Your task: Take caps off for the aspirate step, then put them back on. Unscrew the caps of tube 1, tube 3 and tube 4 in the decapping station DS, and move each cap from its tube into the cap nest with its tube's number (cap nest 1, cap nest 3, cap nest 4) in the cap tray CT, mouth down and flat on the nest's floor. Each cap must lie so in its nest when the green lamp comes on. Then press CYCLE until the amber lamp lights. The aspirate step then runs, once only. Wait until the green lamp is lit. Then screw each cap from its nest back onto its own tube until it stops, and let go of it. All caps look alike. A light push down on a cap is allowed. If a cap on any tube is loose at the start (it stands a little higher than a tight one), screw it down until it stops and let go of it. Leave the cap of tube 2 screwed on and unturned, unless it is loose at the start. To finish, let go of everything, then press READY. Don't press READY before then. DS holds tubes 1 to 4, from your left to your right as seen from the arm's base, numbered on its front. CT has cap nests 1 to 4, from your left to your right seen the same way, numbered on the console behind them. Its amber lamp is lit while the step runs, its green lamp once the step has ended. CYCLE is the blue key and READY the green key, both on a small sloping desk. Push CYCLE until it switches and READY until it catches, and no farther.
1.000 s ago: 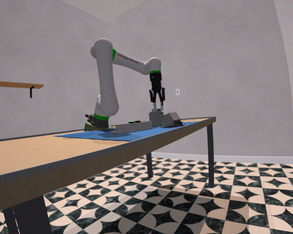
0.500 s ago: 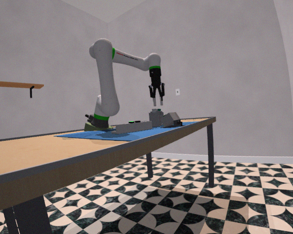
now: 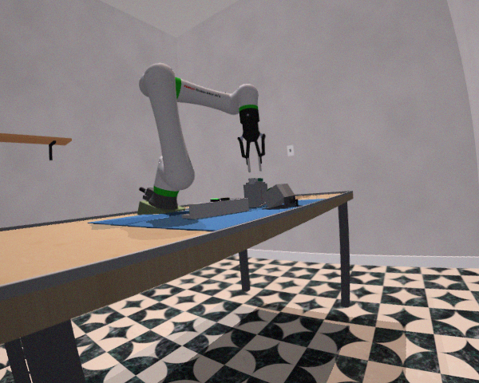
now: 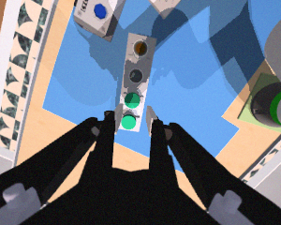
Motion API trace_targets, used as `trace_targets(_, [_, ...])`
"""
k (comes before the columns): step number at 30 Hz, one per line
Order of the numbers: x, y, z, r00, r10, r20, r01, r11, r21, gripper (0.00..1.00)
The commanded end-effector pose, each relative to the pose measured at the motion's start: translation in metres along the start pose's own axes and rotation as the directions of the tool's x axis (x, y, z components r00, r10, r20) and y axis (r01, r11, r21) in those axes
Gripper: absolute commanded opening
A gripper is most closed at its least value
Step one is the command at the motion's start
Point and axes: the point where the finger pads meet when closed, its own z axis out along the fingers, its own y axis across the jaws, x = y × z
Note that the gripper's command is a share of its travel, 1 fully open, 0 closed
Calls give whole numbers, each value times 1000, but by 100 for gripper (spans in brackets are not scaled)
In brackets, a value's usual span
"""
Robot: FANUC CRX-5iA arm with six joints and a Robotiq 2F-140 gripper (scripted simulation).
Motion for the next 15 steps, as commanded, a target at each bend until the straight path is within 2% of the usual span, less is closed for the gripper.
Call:
trace_targets(1, [26, 9, 0, 961, -274, 28, 274, 962, -6, 29])
trace_targets(4, [26, 9, 0, 957, -288, 29, 288, 957, -6, 29])
trace_targets(6, [41, 14, 0, 896, -442, 30, 442, 897, -2, 29])
trace_targets(7, [41, 14, 0, 896, -443, 30, 443, 896, -2, 29])
trace_targets(8, [49, 17, 1, 865, -501, 28, 501, 865, 1, 29])
trace_targets(10, [49, 17, 1, 856, -516, 30, 516, 856, 1, 29])
trace_targets(11, [57, 20, 1, 810, -586, 30, 586, 811, 3, 29])
trace_targets(12, [57, 20, 1, 810, -586, 30, 586, 811, 3, 29])
trace_targets(13, [65, 23, 1, 761, -648, 29, 648, 761, 6, 29])
trace_targets(14, [65, 23, 1, 759, -651, 29, 651, 759, 6, 29])
trace_targets(15, [73, 25, 1, 712, -701, 26, 701, 713, 8, 29])
